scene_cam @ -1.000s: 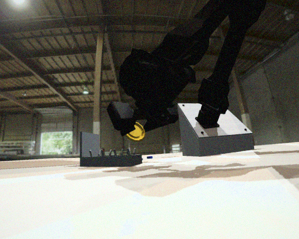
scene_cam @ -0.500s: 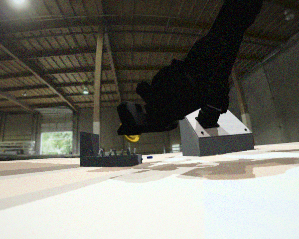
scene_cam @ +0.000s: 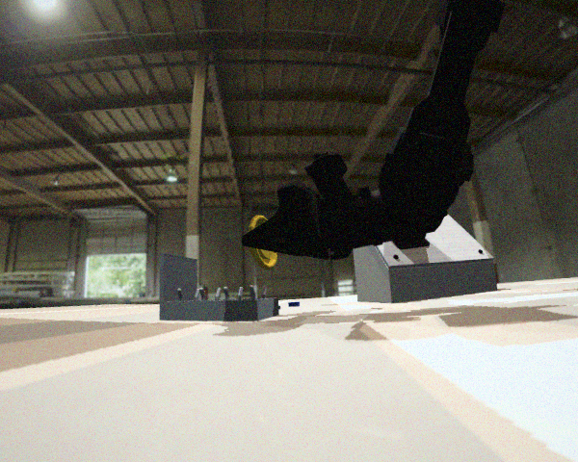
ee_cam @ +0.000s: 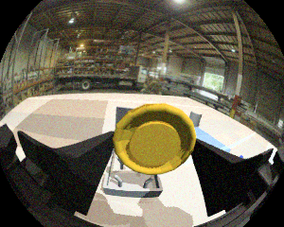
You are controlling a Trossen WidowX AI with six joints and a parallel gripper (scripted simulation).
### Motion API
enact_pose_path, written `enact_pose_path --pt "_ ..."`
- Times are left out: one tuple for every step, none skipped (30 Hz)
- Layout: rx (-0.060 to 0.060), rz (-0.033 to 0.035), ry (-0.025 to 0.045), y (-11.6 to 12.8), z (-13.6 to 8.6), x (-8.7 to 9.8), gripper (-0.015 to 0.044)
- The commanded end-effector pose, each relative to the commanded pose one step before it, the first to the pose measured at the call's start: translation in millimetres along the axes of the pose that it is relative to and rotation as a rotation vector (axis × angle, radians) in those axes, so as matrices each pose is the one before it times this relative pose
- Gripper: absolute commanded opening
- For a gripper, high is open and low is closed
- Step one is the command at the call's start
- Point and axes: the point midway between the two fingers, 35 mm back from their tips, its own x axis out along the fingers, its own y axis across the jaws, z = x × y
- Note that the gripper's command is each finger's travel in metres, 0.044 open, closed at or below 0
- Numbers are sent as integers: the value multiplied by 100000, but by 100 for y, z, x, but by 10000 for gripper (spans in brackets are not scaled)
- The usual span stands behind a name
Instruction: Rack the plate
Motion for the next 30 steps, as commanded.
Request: enact_pose_path --pt "2612 6214 -4861 77 263 -856 0" --pt "700 1548 -1116 46 71 -218 0" --pt "736 1527 -1100 43 78 -220 0" --pt "638 1251 -902 33 70 -183 0" --pt "394 744 -536 19 45 -110 0" --pt "133 247 -178 6 15 -37 0" --pt "0 0 0 0 0 0 0" --pt "0 0 0 0 0 0 0" --pt "0 0 0 0 0 0 0" --pt "0 0 0 0 0 0 0" --pt "0 0 0 0 0 0 0" --pt "0 0 0 0 0 0 0" --pt "0 0 0 0 0 0 0" --pt "-4 -4 6 6 -25 13 0" --pt "-12 -11 18 17 -76 38 0" --pt "-19 -18 30 26 -127 63 0" --pt "-24 -22 37 30 -156 78 0" --pt "-24 -22 37 28 -157 78 0" --pt "-24 -22 37 25 -158 79 0" --pt "-24 -22 37 23 -158 80 0" --pt "-24 -21 37 20 -159 80 0" --pt "-25 -21 37 18 -159 81 0" --pt "-25 -21 37 15 -160 81 0" --pt "3 -12 20 14 -134 97 0" --pt "8 -8 18 13 -140 101 0" --pt "19 -1 14 12 -139 100 0" --pt "19 0 13 10 -139 101 0" --pt "19 2 12 8 -139 101 0" --pt "35 11 6 7 -138 100 0" --pt "35 12 5 5 -138 101 0"
